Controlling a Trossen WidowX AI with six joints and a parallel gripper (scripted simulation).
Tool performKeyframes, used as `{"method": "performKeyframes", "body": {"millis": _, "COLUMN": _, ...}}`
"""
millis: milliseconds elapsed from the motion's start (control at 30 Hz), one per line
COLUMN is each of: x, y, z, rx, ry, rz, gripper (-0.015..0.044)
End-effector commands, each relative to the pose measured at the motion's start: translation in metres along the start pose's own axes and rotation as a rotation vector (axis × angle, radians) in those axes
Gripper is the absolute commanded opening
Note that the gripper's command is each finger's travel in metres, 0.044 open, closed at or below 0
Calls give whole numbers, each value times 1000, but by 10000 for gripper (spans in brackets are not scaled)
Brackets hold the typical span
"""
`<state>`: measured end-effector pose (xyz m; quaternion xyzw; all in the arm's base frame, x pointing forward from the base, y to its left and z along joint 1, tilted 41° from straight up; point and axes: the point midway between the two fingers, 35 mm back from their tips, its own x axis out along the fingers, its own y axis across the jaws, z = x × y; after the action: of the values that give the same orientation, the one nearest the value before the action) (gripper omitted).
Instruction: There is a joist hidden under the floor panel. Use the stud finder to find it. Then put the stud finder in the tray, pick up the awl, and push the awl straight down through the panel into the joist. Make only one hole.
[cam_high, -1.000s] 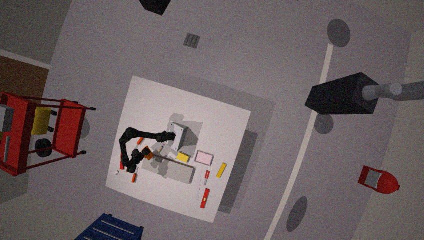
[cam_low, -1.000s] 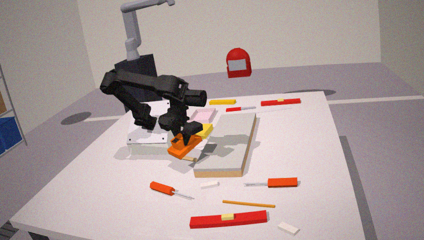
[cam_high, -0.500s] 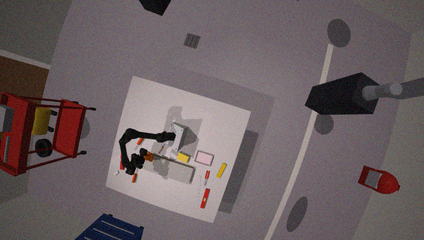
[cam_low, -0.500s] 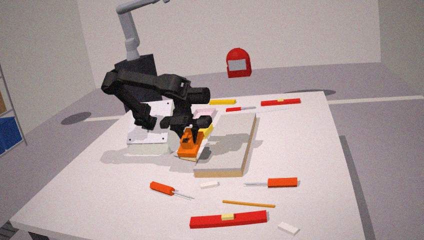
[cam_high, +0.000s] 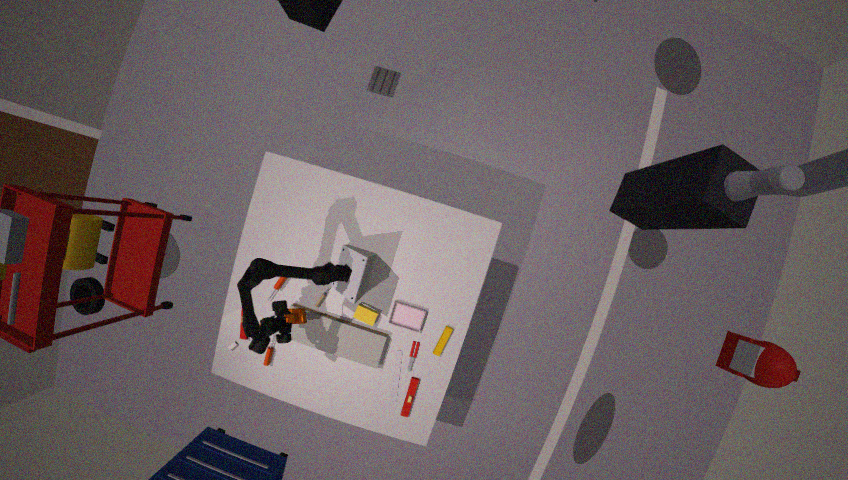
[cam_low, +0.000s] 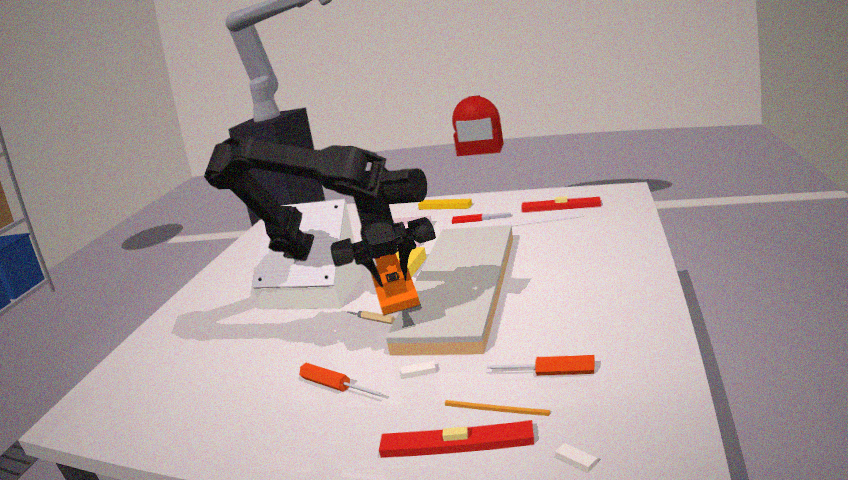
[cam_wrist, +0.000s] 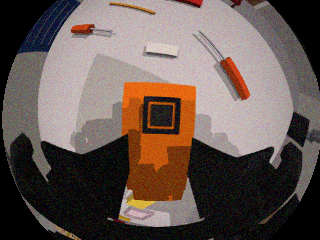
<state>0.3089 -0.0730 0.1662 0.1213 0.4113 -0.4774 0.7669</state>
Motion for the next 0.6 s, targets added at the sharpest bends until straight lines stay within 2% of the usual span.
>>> {"method": "performKeyframes", "body": {"millis": 0, "x": -2, "y": 11, "z": 3, "rx": -146, "ry": -11, "rz": 32, "gripper": 0}}
{"method": "performKeyframes", "body": {"millis": 567, "x": -6, "y": 39, "z": 12, "rx": -684, "ry": -91, "rz": 102, "gripper": 0}}
